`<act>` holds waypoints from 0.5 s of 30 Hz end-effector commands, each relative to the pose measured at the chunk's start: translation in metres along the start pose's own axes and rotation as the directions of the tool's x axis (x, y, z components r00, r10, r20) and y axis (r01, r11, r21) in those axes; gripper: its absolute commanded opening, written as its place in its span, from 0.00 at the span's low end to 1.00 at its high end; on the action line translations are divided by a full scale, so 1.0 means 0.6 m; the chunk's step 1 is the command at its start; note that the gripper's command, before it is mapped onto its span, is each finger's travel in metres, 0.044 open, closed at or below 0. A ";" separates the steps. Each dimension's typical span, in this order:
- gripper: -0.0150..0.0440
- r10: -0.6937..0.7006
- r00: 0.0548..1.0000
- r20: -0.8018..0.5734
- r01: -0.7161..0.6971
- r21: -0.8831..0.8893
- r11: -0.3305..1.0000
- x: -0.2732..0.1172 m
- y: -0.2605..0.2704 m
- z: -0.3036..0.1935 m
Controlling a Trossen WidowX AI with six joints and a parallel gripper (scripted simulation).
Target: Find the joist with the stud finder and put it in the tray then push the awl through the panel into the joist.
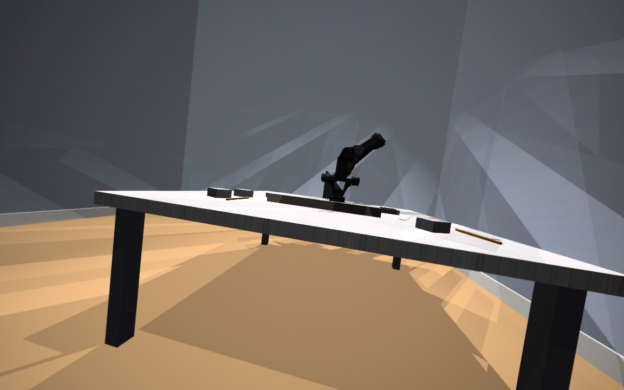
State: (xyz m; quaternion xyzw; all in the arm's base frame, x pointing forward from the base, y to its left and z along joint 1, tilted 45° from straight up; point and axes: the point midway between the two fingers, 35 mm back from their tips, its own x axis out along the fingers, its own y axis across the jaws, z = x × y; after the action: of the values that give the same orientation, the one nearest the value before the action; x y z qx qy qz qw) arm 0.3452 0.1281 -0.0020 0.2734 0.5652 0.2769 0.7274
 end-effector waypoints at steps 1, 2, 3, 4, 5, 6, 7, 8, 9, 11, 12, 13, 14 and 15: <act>0.25 0.000 1.000 -0.001 0.000 -0.001 1.000 0.001 -0.029 -0.001; 0.25 -0.001 1.000 -0.001 0.001 -0.001 1.000 0.001 -0.035 -0.001; 0.25 -0.001 1.000 -0.001 0.001 -0.001 1.000 0.001 -0.040 -0.001; 0.25 -0.001 1.000 -0.001 0.001 -0.001 1.000 0.001 -0.046 -0.001; 0.25 -0.001 1.000 -0.001 0.001 -0.001 1.000 0.001 -0.051 -0.001; 0.25 -0.001 1.000 -0.001 0.001 -0.001 1.000 0.000 -0.057 -0.001; 0.25 -0.001 1.000 -0.001 0.001 -0.001 1.000 0.000 -0.062 -0.001; 0.25 -0.001 1.000 -0.001 0.001 -0.001 1.000 0.000 -0.068 -0.001; 0.25 -0.001 1.000 -0.001 0.001 -0.001 1.000 0.000 -0.073 -0.001; 0.25 -0.002 1.000 -0.001 0.002 -0.001 1.000 0.000 -0.084 -0.001; 0.25 -0.002 1.000 -0.001 0.002 -0.002 1.000 0.000 -0.090 -0.001; 0.25 -0.002 1.000 -0.001 0.002 -0.002 1.000 0.000 -0.095 -0.001; 0.25 -0.002 1.000 -0.001 0.002 -0.002 1.000 0.000 -0.101 -0.001; 0.25 -0.002 1.000 -0.001 0.002 -0.002 1.000 0.000 -0.106 -0.001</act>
State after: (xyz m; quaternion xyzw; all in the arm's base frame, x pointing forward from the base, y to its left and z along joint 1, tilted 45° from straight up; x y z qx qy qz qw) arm 0.3491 0.0931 -0.0375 0.2728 0.5654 0.2761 0.7277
